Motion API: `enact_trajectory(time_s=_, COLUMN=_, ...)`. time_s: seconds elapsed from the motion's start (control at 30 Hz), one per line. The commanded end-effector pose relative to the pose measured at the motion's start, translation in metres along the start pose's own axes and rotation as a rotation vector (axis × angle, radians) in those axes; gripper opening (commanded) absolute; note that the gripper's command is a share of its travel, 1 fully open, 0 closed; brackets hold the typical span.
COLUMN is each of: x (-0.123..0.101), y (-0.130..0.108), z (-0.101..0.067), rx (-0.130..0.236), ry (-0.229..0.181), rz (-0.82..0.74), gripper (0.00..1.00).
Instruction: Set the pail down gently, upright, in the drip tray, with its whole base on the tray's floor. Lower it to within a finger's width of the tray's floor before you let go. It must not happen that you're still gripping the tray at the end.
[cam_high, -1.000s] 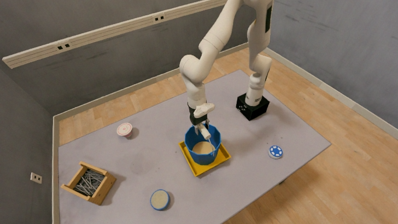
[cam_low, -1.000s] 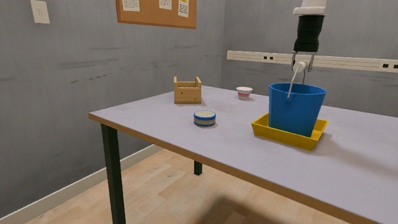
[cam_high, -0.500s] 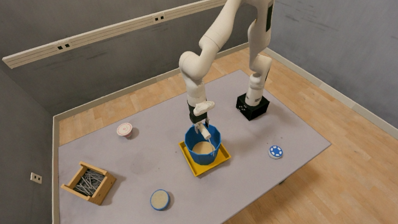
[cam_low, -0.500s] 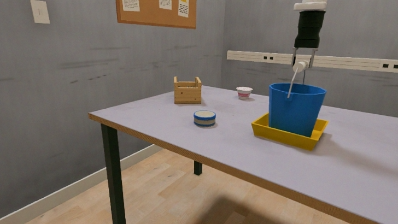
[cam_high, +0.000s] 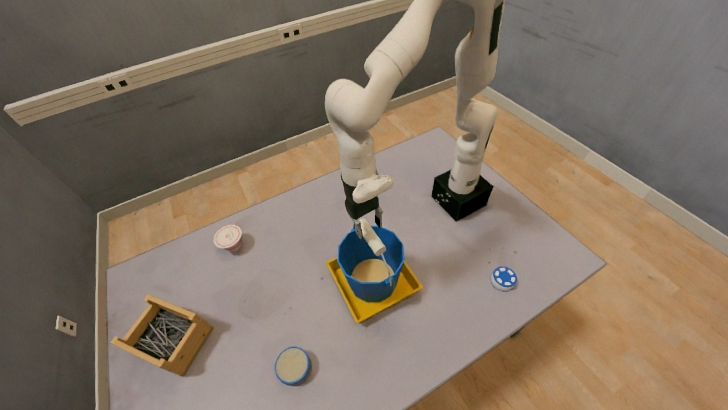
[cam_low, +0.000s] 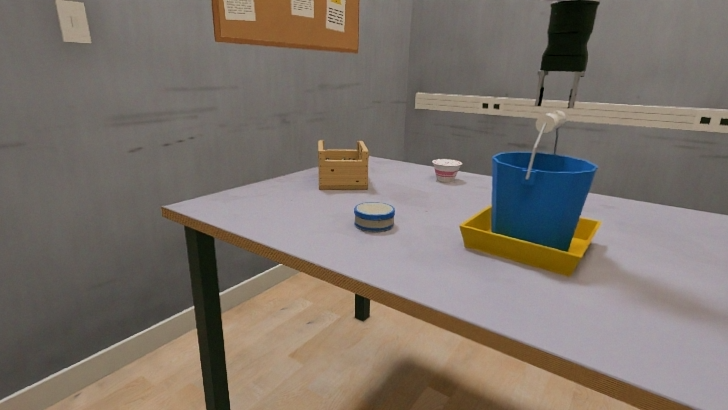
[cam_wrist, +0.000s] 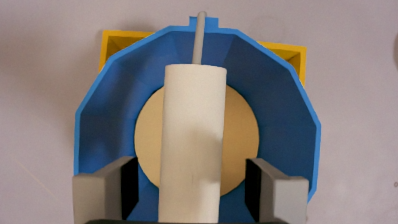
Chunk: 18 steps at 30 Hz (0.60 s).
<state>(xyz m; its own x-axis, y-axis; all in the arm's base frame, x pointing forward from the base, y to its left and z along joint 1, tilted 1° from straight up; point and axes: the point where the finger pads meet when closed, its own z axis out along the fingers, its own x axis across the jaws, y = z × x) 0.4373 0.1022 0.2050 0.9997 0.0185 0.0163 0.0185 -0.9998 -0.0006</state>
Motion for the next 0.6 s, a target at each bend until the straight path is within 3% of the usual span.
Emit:
enact_trajectory(time_s=0.0, x=0.0, y=0.0, z=-0.008, rx=0.001, ry=0.002, rz=0.0, gripper=1.0)
enact_trajectory(time_s=0.57, x=0.0, y=0.0, z=-0.035, rx=0.001, ry=0.002, rz=0.0, gripper=1.0)
